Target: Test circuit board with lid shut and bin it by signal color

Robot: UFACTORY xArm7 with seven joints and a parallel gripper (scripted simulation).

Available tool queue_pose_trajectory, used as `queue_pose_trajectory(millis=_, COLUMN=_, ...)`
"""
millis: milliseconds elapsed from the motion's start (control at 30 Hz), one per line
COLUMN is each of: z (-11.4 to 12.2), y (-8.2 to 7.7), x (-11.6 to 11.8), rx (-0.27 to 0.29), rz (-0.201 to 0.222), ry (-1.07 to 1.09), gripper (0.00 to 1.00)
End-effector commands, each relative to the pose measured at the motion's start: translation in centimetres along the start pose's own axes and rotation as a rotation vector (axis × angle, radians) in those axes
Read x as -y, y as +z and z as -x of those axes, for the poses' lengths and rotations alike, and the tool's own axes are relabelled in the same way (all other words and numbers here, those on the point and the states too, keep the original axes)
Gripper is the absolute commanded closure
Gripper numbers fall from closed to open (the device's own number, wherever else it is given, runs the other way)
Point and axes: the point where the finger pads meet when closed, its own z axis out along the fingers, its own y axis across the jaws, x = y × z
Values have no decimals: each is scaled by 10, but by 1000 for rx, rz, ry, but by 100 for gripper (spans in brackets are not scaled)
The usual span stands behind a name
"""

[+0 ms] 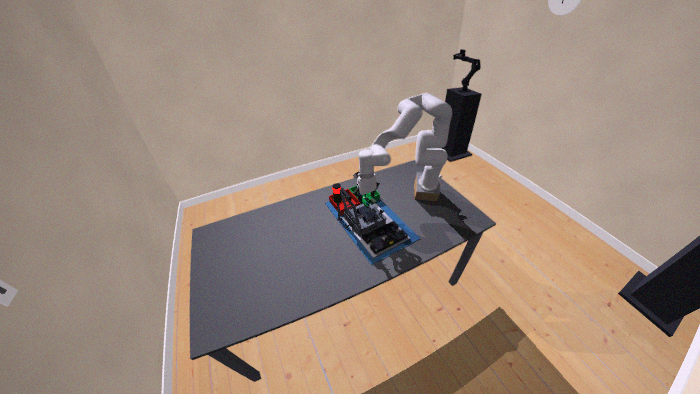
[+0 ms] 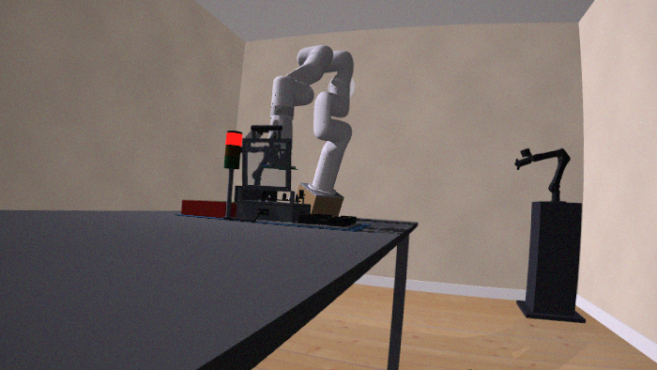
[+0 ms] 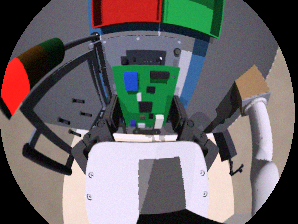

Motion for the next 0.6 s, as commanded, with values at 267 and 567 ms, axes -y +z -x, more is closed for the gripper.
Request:
queue_pose_trajectory(millis=267, z=-42, y=12, x=11, rx=0, rz=-3, ry=1, gripper=21)
queue_pose_trajectory(millis=567, z=-77, y=23, x=19, rx=0, rz=-3, ry=1, gripper=21)
